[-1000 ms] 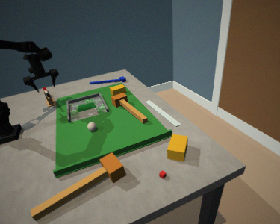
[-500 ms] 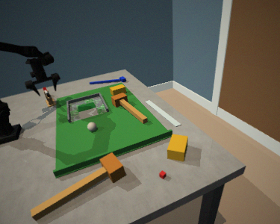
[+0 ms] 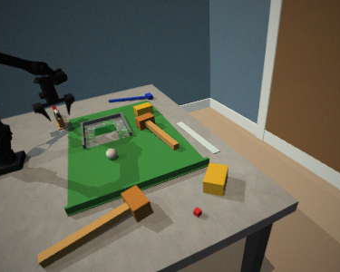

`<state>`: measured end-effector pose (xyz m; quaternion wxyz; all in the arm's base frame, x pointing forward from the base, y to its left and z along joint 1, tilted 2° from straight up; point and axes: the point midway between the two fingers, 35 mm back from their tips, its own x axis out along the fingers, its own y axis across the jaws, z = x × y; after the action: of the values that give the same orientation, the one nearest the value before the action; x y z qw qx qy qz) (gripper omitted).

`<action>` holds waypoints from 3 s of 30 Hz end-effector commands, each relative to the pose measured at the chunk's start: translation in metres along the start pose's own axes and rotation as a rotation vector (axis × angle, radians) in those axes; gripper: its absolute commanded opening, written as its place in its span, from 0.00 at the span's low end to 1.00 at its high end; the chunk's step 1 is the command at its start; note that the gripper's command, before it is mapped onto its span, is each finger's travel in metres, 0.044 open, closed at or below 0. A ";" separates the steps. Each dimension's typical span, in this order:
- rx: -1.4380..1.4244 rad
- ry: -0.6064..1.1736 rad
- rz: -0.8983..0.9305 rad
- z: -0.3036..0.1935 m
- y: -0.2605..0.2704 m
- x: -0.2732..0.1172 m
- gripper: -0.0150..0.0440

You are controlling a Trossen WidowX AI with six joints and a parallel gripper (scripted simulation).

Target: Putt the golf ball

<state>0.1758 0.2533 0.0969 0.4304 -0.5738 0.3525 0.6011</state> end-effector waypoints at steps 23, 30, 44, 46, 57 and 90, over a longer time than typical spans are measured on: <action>0.000 0.002 0.002 -0.002 0.001 0.016 0.51; 0.000 0.002 0.002 -0.002 0.001 0.016 0.33; 0.000 0.001 0.003 0.003 -0.003 -0.020 0.25; 0.000 0.001 0.003 0.004 -0.004 -0.030 0.25; 0.001 0.001 0.004 0.006 0.000 -0.083 0.25; 0.607 0.069 -0.058 -0.148 -0.048 -0.085 0.25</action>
<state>0.2691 0.1374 0.1707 0.5750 -0.4623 0.5024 0.4509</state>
